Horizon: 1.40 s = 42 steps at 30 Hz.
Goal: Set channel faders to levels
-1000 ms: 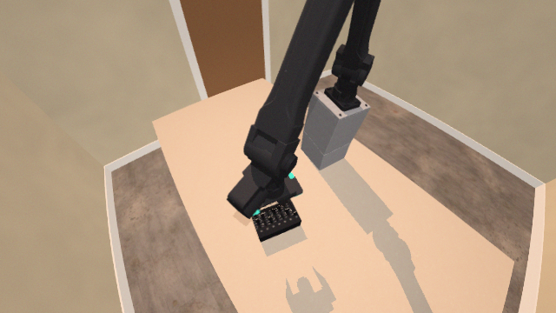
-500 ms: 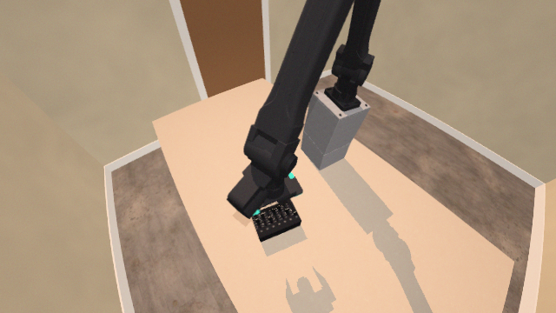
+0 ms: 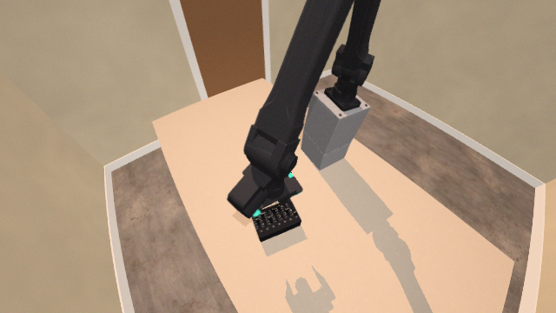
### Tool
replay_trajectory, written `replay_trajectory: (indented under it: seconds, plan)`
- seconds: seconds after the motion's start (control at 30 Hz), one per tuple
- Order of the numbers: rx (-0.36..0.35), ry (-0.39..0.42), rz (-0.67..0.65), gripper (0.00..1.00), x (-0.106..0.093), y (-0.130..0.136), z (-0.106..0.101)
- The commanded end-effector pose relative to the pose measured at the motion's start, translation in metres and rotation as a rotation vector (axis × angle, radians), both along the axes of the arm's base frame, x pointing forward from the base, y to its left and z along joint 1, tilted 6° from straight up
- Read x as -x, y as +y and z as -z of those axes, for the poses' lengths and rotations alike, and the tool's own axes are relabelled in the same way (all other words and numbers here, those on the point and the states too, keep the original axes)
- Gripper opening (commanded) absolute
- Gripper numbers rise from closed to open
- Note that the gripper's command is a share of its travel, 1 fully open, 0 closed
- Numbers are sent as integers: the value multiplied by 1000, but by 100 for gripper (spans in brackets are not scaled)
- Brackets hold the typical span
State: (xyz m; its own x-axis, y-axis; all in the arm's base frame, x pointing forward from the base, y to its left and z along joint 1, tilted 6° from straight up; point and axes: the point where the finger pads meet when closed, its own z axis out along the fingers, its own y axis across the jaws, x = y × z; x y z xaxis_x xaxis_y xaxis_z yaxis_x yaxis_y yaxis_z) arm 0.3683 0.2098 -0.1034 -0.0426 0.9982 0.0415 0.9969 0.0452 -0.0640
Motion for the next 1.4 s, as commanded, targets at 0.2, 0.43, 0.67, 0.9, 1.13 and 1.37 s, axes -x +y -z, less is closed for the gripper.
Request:
replay_trajectory:
  seconds: [0.2,0.43,0.67,0.9,1.13,1.37]
  plan:
    - [-35,-48,-273,100,-8,-3,-9]
    - [-58,-69,-673,100,-7,-9,-4]
    - [-63,-92,-1005,100,-9,-12,-8]
    - [-69,-107,-1315,100,-8,-16,-7]
    - [-67,-109,-1651,100,-6,-22,-5]
    - [-67,-108,-1965,100,-4,-25,-4]
